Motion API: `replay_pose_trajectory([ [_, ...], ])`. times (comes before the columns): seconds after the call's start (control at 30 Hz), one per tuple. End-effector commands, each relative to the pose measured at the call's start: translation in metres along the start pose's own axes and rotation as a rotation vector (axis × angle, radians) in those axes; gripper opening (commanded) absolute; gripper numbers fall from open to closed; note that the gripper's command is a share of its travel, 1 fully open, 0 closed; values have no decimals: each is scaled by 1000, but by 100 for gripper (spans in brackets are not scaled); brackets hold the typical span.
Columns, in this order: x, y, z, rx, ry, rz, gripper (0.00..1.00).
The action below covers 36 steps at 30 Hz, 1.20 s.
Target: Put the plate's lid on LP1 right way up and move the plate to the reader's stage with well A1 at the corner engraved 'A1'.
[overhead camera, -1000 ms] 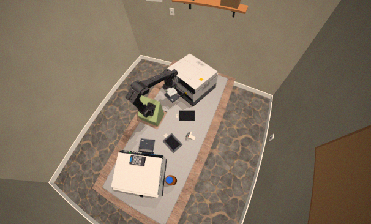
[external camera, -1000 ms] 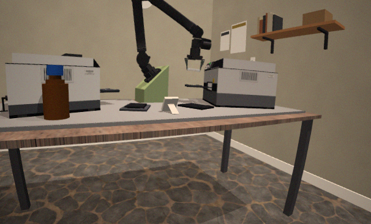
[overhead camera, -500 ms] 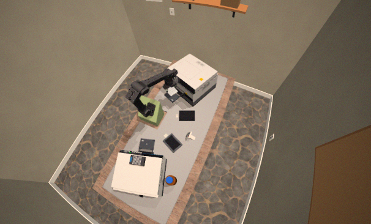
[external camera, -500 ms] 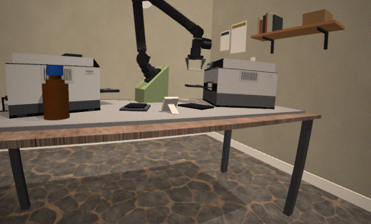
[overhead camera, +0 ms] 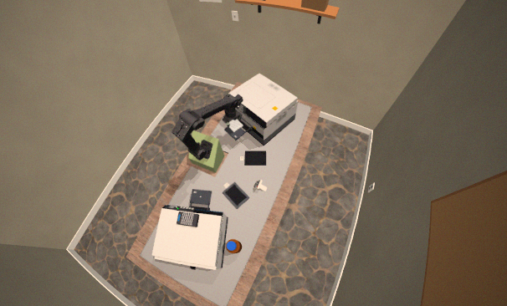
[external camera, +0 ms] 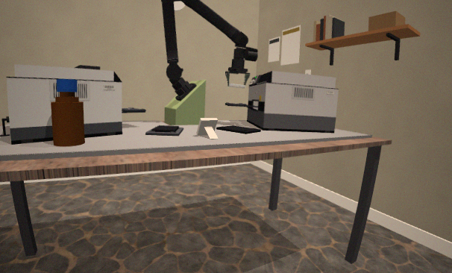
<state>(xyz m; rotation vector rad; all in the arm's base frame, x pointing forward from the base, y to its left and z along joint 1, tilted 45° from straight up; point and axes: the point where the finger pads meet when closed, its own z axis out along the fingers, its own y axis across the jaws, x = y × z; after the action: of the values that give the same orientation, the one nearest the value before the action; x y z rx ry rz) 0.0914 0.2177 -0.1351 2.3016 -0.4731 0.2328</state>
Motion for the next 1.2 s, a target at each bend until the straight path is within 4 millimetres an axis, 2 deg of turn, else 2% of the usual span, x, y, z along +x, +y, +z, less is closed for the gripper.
replay_pose_trajectory([
  [0.0,-6,-10,-5,30,3,-31,86],
  [0.33,-2,-8,5,18,7,-59,86],
  [0.8,-1,-2,7,-9,11,-27,86],
  [0.97,-1,-4,11,-2,9,-24,86],
  [1.17,-1,-17,0,46,3,-14,86],
])
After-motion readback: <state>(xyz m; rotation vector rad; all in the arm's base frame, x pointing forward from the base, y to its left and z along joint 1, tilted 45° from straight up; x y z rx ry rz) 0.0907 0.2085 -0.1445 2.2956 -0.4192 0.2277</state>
